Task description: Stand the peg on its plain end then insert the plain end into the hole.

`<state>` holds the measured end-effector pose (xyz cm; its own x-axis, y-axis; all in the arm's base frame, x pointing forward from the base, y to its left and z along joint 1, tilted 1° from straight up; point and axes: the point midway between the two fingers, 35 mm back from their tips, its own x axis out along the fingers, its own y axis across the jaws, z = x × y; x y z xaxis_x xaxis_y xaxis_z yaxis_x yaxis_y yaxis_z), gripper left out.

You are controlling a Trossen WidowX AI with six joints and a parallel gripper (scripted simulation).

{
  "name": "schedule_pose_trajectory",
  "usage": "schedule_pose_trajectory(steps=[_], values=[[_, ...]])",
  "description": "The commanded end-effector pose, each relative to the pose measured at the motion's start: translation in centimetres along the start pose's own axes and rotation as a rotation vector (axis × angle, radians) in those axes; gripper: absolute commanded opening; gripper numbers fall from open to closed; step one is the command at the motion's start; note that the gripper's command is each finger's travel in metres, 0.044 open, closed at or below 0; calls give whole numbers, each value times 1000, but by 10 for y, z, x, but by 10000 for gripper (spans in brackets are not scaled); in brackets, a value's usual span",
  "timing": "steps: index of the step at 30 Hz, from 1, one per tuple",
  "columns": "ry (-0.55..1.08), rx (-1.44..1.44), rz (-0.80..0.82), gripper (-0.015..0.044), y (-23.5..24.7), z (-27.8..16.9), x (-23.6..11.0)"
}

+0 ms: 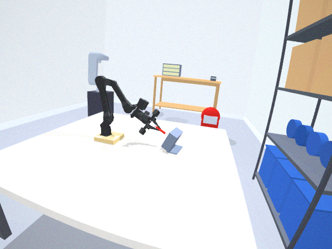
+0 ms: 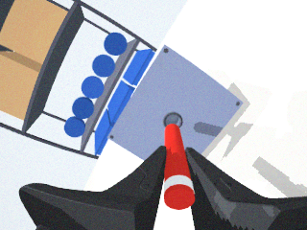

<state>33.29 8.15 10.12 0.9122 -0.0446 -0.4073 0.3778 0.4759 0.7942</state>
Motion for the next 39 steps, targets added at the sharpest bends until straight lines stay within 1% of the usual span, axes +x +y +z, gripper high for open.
schedule_pose_trajectory(steps=[1,16,20,39], values=[[3,-5,-2,0,-1,-1,4],[2,-1,-1,0,-2,-1,24],[0,6,1,0,0,0,19],[0,6,1,0,-2,-1,21]])
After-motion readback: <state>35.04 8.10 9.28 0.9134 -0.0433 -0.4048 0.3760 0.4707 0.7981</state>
